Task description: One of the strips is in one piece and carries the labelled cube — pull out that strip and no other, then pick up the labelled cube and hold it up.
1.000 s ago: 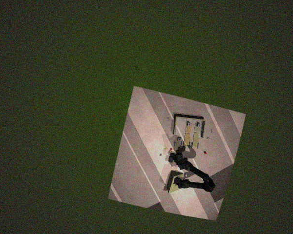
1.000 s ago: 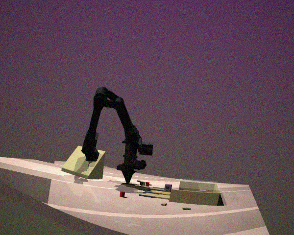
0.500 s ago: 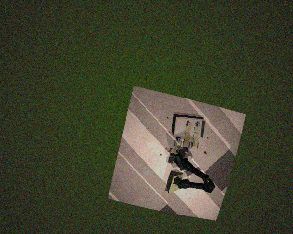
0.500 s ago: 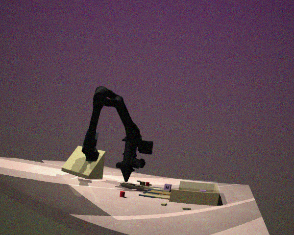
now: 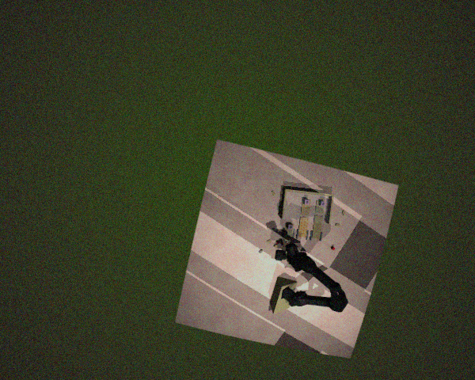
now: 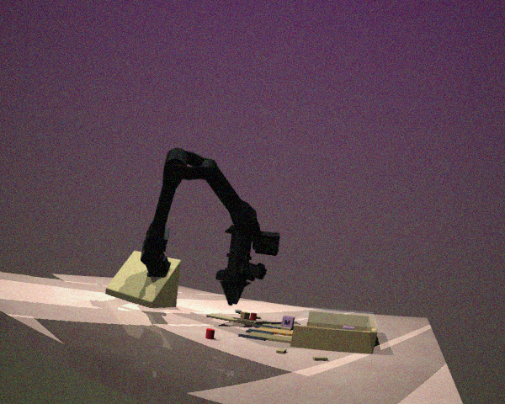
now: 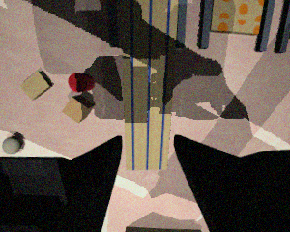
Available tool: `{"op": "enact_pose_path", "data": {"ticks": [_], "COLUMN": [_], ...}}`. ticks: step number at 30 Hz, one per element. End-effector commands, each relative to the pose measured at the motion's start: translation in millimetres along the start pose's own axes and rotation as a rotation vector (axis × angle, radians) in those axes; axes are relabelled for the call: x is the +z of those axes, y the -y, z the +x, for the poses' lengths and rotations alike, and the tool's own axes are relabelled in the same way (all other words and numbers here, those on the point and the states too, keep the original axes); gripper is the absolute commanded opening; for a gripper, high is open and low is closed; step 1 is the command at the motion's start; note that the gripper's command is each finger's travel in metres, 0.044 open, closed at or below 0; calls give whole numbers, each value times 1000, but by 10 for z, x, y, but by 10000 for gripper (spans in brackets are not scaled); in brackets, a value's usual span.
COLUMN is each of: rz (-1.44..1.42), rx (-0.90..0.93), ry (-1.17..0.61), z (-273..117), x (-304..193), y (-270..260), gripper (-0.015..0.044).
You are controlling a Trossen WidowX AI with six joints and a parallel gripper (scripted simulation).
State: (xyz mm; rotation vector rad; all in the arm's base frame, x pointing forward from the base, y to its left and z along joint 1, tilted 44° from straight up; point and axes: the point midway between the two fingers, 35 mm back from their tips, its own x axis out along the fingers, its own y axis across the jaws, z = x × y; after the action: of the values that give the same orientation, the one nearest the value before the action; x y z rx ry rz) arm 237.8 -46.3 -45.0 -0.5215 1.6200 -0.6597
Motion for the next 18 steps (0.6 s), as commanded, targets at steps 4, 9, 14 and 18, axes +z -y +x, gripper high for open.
{"op": "enact_pose_path", "data": {"ticks": [4, 9, 14, 18], "rz": [-1, -1, 0, 1], "rx": [-4, -4, -4, -4], "ry": [3, 4, 5, 6], "z": [-33, -58, -85, -107], "x": [265, 456, 651, 808], "y": [0, -7, -12, -15], "gripper": [394, 440, 440, 440]}}
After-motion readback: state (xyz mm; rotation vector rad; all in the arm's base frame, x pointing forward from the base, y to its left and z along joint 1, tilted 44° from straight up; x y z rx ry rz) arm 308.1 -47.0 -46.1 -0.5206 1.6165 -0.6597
